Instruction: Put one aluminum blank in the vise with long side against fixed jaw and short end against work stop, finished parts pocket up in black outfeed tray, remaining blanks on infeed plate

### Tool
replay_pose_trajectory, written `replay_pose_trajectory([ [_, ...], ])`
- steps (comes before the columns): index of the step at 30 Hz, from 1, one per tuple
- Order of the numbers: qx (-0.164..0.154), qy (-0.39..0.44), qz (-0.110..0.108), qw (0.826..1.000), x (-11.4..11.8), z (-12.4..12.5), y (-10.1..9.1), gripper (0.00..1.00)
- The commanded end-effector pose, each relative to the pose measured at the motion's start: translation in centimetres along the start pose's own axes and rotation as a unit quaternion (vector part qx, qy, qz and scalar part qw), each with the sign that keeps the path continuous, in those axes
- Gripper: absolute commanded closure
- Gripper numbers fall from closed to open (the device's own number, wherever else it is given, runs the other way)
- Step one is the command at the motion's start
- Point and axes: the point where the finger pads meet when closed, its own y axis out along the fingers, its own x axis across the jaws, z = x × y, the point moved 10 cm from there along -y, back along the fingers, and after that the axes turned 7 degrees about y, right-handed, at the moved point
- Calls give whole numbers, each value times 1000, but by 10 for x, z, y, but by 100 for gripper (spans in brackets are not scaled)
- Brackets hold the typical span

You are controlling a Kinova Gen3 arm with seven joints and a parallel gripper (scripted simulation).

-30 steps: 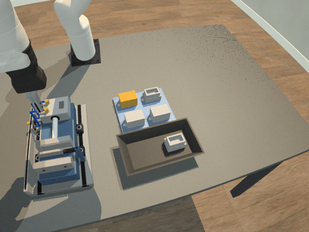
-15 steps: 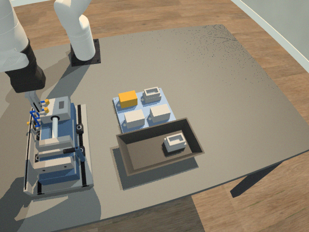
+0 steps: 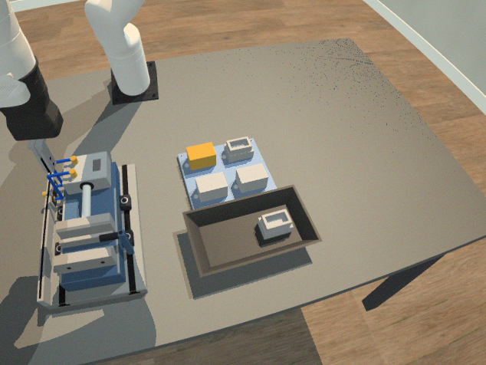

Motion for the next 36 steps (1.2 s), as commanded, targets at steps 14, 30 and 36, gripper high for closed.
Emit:
replay_pose_trajectory([
  [14,1,119,-27,993,48,-15,-12,100],
  [30,6,322,-71,944,119,-58,-36,100],
  [36,12,430,-95,898,152,-90,-51,100],
])
